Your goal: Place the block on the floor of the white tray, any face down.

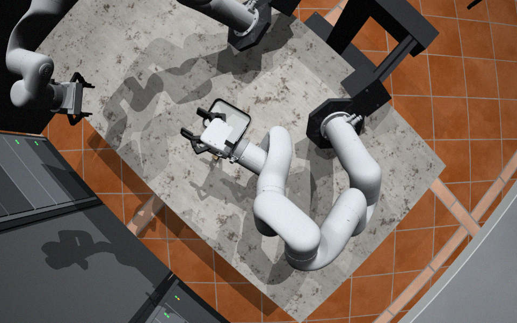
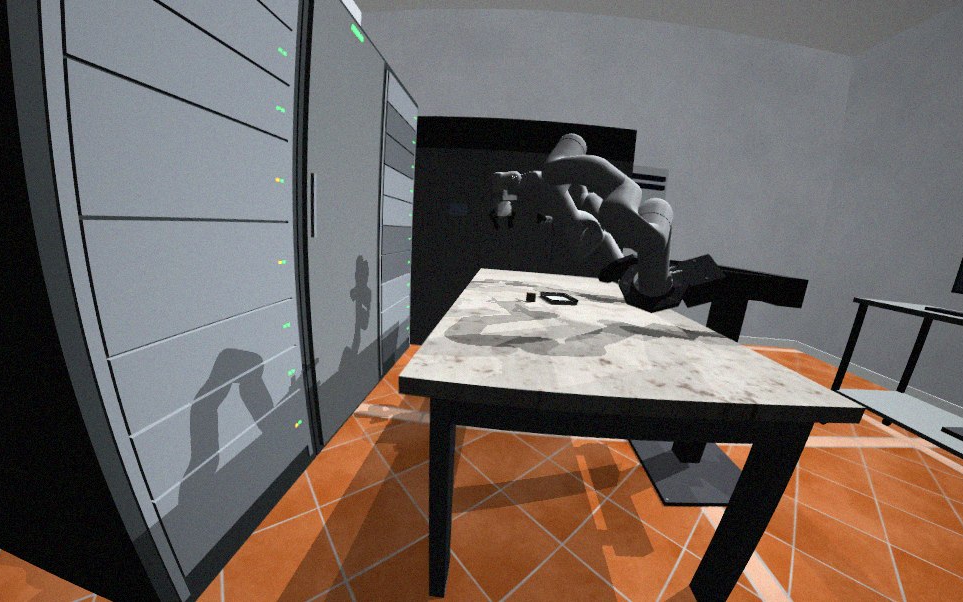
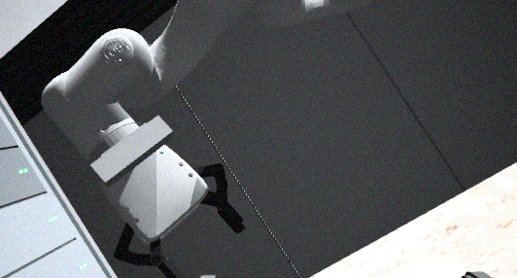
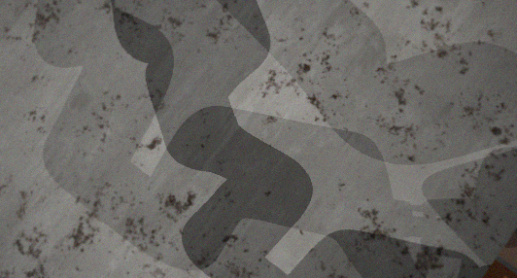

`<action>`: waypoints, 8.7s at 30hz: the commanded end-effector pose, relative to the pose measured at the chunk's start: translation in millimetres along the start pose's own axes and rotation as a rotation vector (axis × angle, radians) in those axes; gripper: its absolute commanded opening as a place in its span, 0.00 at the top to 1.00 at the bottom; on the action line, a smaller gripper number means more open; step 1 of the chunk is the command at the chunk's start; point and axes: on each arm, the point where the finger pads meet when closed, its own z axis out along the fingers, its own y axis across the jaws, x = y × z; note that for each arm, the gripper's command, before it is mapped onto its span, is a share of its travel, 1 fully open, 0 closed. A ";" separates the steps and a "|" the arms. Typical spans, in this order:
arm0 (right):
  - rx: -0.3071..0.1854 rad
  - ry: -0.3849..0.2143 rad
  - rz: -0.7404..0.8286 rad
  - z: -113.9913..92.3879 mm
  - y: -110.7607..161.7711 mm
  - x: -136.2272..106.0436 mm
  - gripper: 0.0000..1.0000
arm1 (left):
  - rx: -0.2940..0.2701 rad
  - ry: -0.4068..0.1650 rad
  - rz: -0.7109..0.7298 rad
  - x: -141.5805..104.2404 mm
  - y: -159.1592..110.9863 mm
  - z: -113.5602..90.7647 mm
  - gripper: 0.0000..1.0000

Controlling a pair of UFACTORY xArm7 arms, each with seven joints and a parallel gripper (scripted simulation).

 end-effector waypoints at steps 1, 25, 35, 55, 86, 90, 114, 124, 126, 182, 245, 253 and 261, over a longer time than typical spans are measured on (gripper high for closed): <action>-0.004 -0.001 0.000 -2.0 0.6 0.1 0.00 | 0.002 0.004 0.001 1.8 -0.8 0.4 0.00; -0.004 -0.001 0.000 -2.0 0.6 0.1 0.00 | 0.001 0.002 0.000 1.5 -1.4 0.6 0.00; -0.004 -0.001 0.000 -2.0 0.6 0.1 0.00 | -0.005 -0.008 -0.004 -0.9 -5.4 2.0 0.00; -0.004 -0.001 0.000 -2.0 0.6 0.1 0.00 | -0.044 -0.092 -0.049 -20.2 -39.4 8.4 0.00; -0.004 -0.001 0.000 -2.0 0.6 0.1 0.00 | -0.061 -0.409 -0.323 -72.8 -169.7 -29.9 0.00; -0.004 -0.001 0.000 -2.0 0.6 0.1 0.00 | -0.046 -0.467 -0.398 -78.1 -194.7 -47.7 0.00; -0.004 -0.001 0.000 -2.0 0.6 0.1 0.00 | 0.034 -0.640 -0.711 -77.1 -270.7 -134.1 0.00; -0.004 -0.001 0.000 -2.0 0.6 0.1 0.00 | 0.067 -0.684 -0.833 -69.0 -289.6 -170.2 0.00; -0.004 -0.001 0.000 -2.0 0.6 0.1 0.00 | 0.079 -0.698 -0.881 -64.8 -295.7 -184.8 0.00; -0.004 -0.001 0.000 -2.0 0.6 0.1 0.00 | 0.185 -0.775 -1.502 32.5 -303.3 -376.1 0.00; -0.004 -0.001 0.000 -2.0 0.6 0.1 0.00 | 0.352 -0.872 -1.667 -12.7 -298.3 -437.2 0.00; -0.004 -0.001 0.000 -2.0 0.6 0.1 0.00 | 0.477 -0.941 -1.749 -47.1 -292.9 -476.2 0.00; -0.004 -0.001 0.000 -2.0 0.6 0.1 0.00 | 0.594 -1.004 -1.820 -73.7 -284.1 -515.1 0.00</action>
